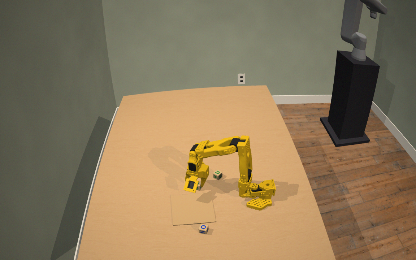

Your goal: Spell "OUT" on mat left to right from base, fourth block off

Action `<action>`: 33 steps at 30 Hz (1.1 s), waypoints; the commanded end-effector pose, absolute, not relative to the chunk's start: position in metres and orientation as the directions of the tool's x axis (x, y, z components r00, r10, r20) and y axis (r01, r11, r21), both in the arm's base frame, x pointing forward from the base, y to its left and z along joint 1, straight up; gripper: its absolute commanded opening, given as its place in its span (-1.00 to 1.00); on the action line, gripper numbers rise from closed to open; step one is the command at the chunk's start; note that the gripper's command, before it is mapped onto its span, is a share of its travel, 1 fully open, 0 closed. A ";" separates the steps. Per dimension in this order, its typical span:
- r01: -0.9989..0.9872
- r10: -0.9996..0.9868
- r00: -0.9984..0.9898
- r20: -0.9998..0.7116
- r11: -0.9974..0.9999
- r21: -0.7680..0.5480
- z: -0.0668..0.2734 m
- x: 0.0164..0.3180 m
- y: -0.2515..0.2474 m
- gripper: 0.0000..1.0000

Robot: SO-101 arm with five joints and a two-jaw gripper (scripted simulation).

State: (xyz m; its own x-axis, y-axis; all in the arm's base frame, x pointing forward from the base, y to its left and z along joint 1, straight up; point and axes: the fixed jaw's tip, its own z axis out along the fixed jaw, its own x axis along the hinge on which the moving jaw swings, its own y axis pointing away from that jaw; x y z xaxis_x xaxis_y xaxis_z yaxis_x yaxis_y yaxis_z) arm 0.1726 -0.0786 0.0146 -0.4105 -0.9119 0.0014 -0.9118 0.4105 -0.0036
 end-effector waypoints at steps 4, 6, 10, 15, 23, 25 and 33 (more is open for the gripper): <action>-0.909 -0.912 -0.411 0.000 0.410 -0.075 0.037 0.182 -0.084 -0.34; -0.909 -0.912 -0.411 0.000 0.410 -0.075 0.043 0.183 -0.084 -0.34; -0.909 -0.912 -0.411 0.000 0.410 -0.075 0.054 0.182 -0.084 -0.34; -0.909 -0.912 -0.411 0.000 0.410 -0.075 0.069 0.181 -0.083 -0.34; -0.909 -0.912 -0.411 0.000 0.410 -0.075 0.084 0.178 -0.082 -0.34; -0.909 -0.912 -0.411 0.000 0.410 -0.075 0.085 0.178 -0.082 -0.34; -0.909 -0.912 -0.411 0.000 0.410 -0.075 0.085 0.178 -0.082 -0.34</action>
